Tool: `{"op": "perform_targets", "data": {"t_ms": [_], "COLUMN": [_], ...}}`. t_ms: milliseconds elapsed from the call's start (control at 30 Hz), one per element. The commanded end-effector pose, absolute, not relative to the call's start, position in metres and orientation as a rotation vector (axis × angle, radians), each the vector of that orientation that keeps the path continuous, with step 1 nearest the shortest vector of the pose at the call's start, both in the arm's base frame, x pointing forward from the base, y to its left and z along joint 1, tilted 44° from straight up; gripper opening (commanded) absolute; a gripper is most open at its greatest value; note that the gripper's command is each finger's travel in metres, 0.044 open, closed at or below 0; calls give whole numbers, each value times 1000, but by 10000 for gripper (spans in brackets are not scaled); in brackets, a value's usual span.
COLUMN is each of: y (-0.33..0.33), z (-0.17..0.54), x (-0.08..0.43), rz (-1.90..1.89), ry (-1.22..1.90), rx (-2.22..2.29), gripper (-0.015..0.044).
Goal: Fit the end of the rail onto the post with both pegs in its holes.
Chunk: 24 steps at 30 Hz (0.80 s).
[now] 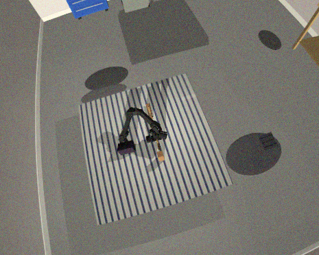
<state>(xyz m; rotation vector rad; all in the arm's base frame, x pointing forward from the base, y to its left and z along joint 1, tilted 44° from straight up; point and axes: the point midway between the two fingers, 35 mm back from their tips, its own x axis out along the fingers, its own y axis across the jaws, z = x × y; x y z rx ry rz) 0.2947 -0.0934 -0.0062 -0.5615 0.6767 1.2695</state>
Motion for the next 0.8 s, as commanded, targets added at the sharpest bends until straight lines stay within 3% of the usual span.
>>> {"op": "perform_targets", "data": {"t_ms": [0,767], "y": [-95,-94], "z": [-4,-4], "x": [294,293], "rz": [1260,1260], "ry": [678,678], "rx": [-562,-562], "gripper": [0,0]}}
